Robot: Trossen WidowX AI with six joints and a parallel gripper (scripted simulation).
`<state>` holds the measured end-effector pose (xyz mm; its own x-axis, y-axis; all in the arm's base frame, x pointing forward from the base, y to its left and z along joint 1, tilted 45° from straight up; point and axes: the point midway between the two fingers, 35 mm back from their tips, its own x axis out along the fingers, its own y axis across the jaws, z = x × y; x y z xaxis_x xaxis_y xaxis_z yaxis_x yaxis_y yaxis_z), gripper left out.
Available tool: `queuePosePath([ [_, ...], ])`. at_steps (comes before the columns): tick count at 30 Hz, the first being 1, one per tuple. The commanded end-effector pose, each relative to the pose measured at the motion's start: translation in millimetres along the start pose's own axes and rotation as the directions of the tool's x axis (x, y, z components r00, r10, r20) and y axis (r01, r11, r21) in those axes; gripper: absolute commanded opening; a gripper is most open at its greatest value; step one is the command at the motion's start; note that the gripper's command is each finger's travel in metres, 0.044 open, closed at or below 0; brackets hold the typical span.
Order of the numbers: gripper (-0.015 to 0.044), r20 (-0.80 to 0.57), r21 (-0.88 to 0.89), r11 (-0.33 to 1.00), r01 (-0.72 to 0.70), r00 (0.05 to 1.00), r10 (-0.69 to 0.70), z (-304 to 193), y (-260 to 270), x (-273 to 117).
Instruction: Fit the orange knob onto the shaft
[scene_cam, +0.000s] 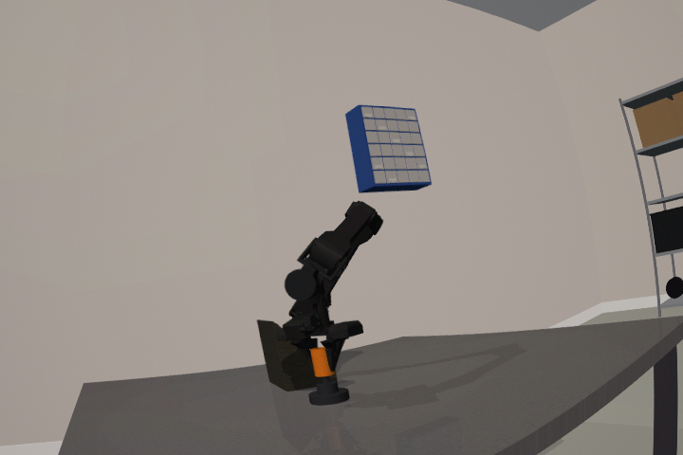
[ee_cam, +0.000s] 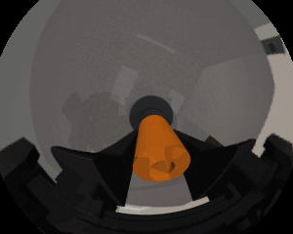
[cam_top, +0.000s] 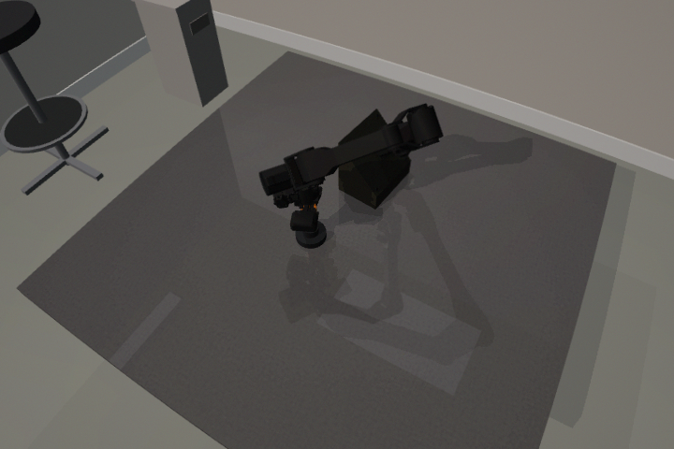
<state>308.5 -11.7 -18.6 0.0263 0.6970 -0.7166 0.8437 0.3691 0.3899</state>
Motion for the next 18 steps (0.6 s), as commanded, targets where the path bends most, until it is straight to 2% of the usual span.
queuePosePath([
  [1,0.0000,0.002,0.007,1.000,0.001,1.000,-0.001,0.0,-0.3,1.2],
  [18,0.0000,0.001,-0.014,1.000,0.001,1.000,-0.001,0.2,0.4,3.9],
])
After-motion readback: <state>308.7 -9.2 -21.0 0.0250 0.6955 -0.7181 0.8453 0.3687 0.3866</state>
